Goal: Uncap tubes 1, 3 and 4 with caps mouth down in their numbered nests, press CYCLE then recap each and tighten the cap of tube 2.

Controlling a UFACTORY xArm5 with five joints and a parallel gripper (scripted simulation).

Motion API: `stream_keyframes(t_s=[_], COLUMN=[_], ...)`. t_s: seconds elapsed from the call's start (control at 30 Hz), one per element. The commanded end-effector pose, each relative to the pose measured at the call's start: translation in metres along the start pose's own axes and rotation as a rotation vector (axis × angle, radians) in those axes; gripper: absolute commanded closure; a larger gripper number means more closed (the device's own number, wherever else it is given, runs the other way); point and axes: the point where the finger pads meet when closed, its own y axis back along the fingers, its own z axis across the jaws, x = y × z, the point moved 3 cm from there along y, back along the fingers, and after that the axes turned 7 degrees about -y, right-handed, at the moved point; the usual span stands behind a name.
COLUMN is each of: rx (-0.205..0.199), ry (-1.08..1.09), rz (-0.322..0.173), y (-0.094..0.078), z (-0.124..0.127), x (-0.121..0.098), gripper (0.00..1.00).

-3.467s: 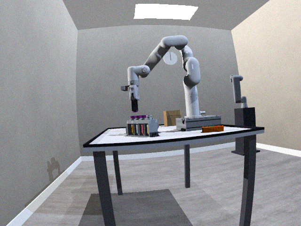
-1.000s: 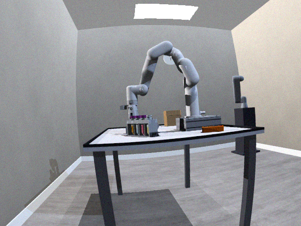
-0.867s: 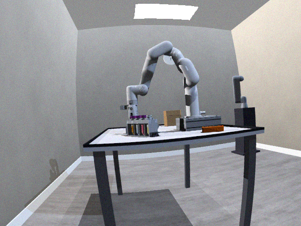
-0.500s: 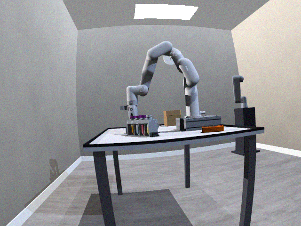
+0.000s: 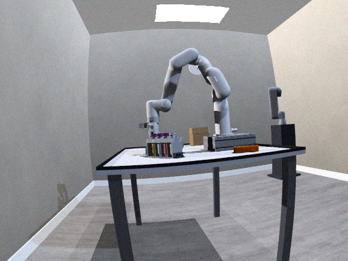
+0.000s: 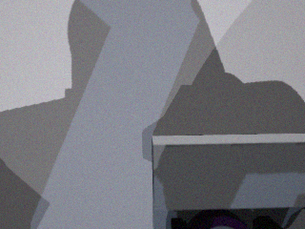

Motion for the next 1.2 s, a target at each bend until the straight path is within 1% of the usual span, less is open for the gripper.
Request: stream_keyframes(t_s=[0.0, 0.07, 0.1, 0.57, 0.73, 0.8, 1.17], rx=[0.007, 0.007, 0.007, 0.007, 0.007, 0.007, 0.007], ry=[0.000, 0.000, 0.000, 0.000, 0.000, 0.000, 0.000], rz=[0.001, 0.001, 0.001, 0.001, 0.001, 0.001, 0.002], y=[0.000, 0.000, 0.000, 0.000, 0.025, 0.025, 0.080], z=[0.000, 0.000, 0.000, 0.000, 0.000, 0.000, 0.000], x=[0.001, 0.001, 0.001, 0.001, 0.001, 0.001, 0.001], gripper=[1.00, 1.00, 0.54, 0.54, 0.54, 0.54, 0.54])
